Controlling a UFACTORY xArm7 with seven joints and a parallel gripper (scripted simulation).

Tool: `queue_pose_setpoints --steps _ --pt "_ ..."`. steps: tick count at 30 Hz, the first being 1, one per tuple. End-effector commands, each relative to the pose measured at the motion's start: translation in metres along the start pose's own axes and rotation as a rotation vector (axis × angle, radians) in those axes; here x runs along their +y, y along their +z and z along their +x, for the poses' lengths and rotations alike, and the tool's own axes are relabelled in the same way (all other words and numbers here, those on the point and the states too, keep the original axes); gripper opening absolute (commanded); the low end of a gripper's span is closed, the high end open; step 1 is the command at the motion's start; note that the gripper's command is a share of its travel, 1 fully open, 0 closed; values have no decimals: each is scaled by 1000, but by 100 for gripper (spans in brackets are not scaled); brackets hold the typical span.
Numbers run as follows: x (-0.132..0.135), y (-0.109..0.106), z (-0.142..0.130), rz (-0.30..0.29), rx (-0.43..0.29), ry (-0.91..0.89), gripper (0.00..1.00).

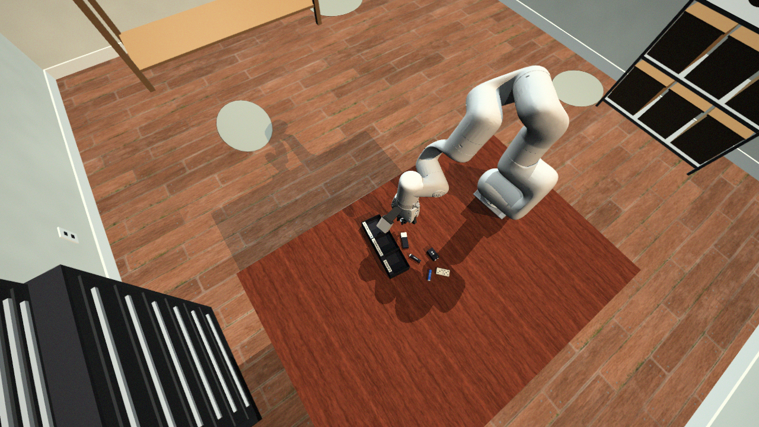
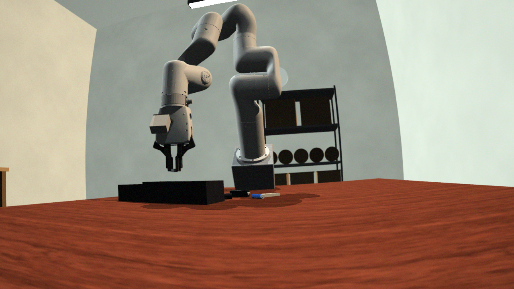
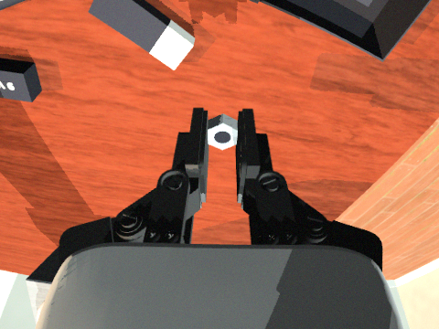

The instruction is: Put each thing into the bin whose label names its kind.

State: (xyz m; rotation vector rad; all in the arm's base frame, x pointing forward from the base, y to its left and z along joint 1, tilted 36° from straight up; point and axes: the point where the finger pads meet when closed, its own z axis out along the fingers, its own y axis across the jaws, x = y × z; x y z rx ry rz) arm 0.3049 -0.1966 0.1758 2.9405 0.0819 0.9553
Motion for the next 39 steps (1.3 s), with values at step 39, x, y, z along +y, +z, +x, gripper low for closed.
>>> queue_pose_setpoints --steps 39 --pt "67 4 75 -2 -3 -1190 0"
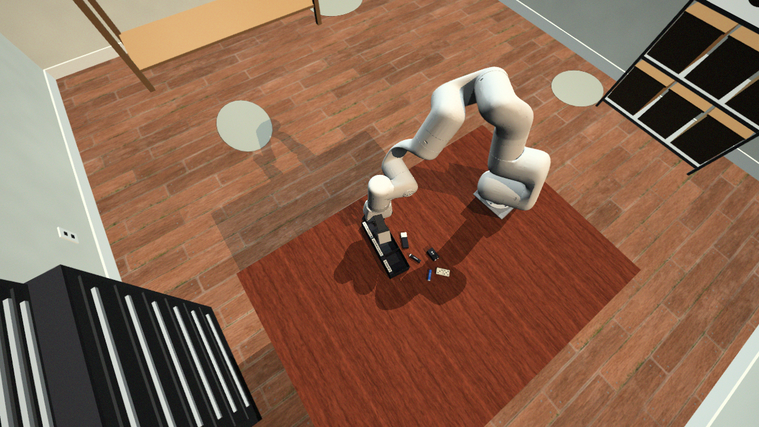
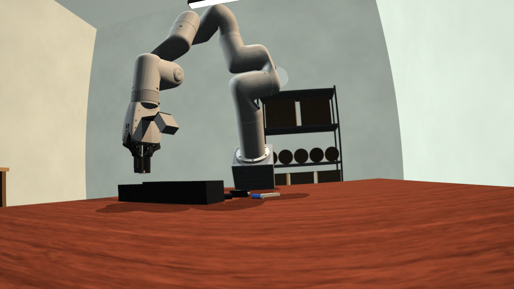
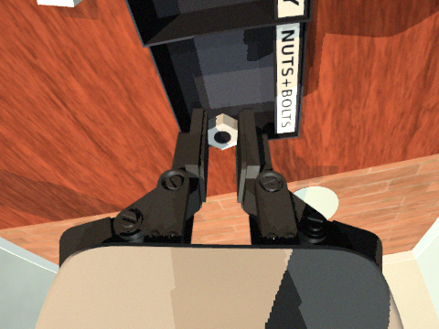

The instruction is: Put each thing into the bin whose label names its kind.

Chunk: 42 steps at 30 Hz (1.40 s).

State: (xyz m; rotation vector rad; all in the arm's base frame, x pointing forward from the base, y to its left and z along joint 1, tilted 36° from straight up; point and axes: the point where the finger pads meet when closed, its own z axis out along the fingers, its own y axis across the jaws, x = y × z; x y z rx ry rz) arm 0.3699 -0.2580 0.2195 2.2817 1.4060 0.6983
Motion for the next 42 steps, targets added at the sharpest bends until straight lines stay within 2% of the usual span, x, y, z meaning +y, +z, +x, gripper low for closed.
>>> queue_pose_setpoints --steps 1,19,42 --pt "1 -1 0 7 21 -155 0" --pt "1 -1 0 8 24 -175 0" --pt "1 41 0 8 24 -175 0"
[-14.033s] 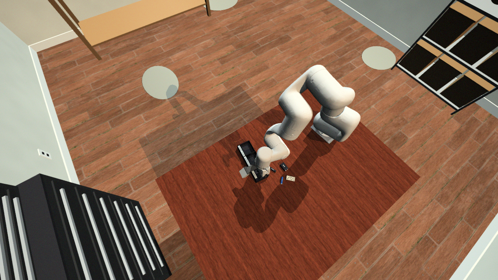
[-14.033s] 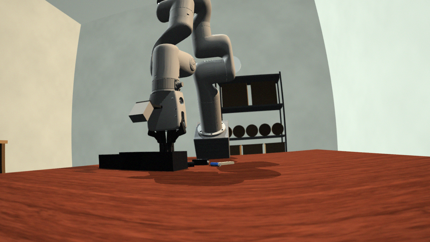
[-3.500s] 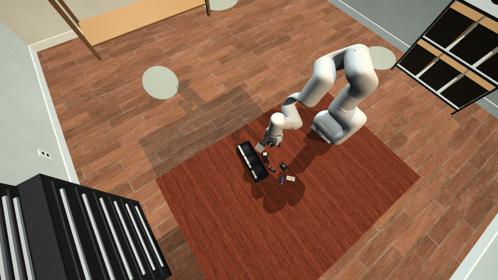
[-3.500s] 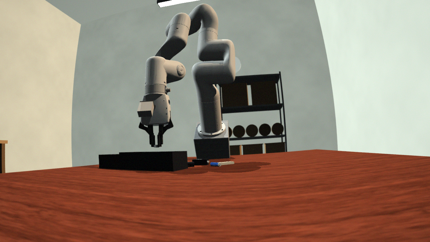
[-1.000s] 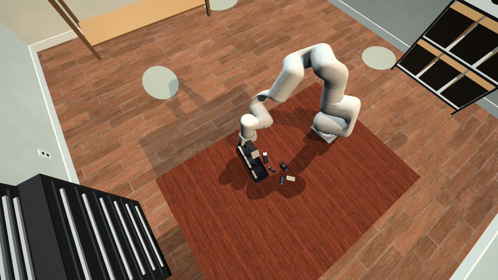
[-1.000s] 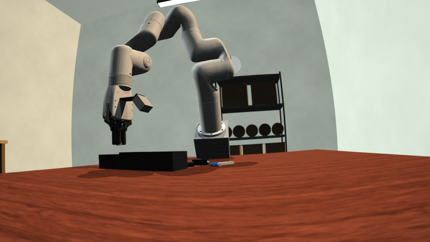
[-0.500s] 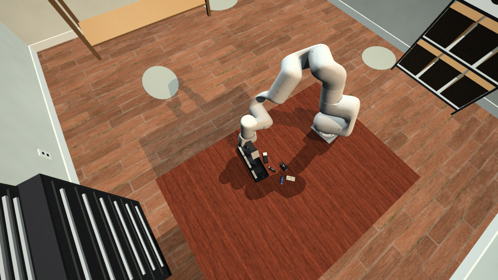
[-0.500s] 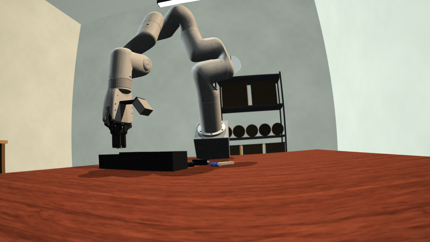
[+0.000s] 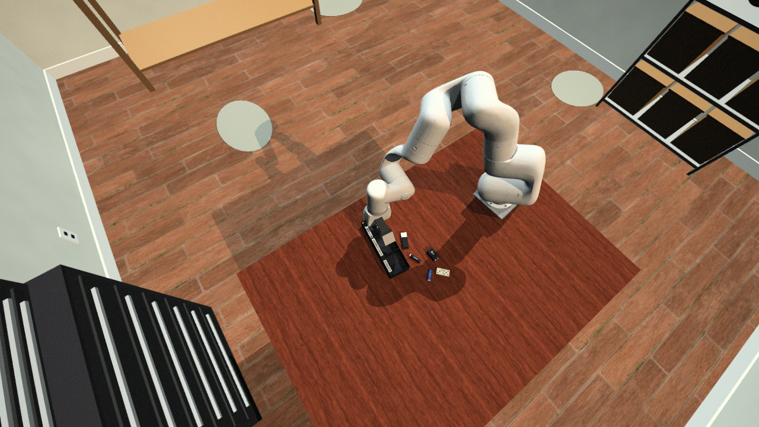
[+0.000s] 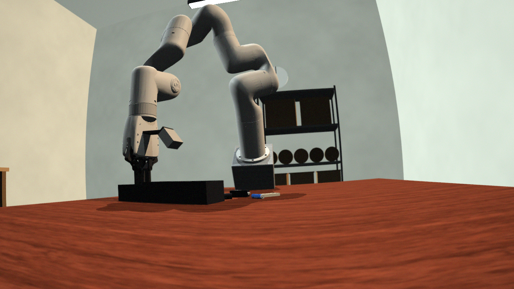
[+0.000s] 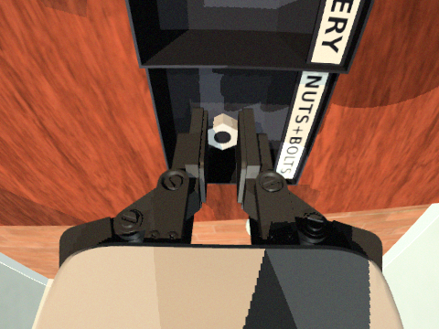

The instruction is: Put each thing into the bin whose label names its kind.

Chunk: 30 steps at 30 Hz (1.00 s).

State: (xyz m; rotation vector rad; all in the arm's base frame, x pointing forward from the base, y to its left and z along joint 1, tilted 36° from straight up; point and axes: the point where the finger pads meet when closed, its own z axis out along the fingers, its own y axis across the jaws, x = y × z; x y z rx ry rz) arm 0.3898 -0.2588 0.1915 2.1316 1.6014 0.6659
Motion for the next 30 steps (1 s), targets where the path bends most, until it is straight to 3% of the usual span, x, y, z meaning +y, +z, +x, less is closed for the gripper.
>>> queue_pose_setpoints --steps 1,19,20,30 --pt "1 9 -1 -3 -1 0 0" --pt "1 16 -1 -3 -1 0 0" --pt "1 16 -1 -3 -1 0 30" --pt "1 16 -1 -3 -1 1 30"
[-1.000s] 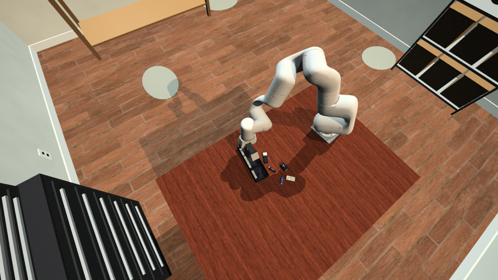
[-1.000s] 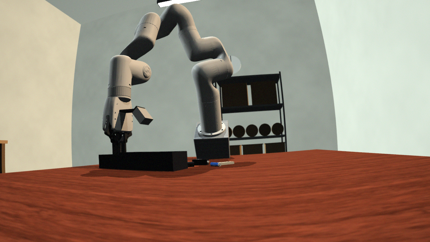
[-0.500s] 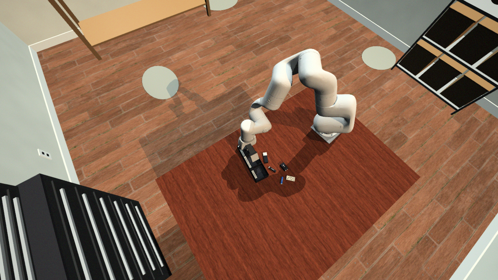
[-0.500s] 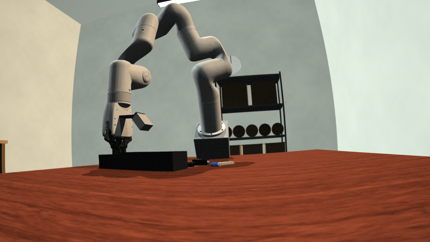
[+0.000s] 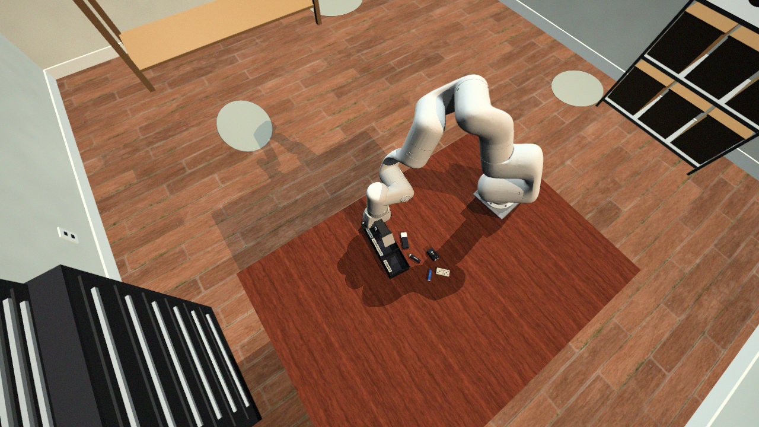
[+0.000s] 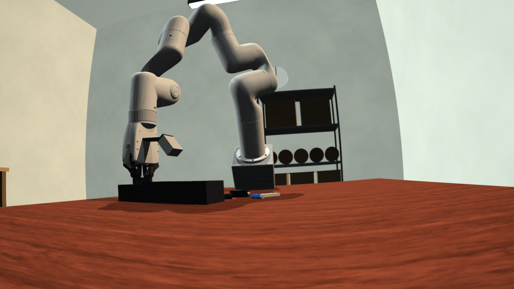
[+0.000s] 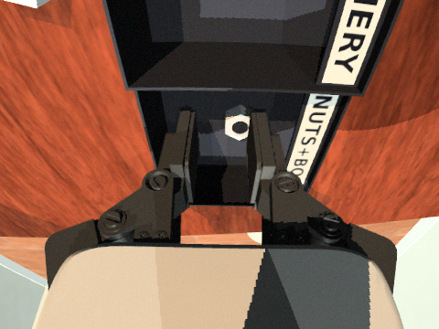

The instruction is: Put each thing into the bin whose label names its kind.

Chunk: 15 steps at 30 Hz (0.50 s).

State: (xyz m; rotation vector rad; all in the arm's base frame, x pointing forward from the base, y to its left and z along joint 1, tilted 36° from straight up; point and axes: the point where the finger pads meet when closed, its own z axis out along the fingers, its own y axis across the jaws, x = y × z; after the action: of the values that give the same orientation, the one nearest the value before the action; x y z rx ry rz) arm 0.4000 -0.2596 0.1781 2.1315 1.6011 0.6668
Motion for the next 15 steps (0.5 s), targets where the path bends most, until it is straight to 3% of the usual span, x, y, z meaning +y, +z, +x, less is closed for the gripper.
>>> queue_pose_setpoints --steps 1,15 --pt "1 -1 -1 -2 -1 0 30" --pt "1 -9 -1 -2 -1 0 30"
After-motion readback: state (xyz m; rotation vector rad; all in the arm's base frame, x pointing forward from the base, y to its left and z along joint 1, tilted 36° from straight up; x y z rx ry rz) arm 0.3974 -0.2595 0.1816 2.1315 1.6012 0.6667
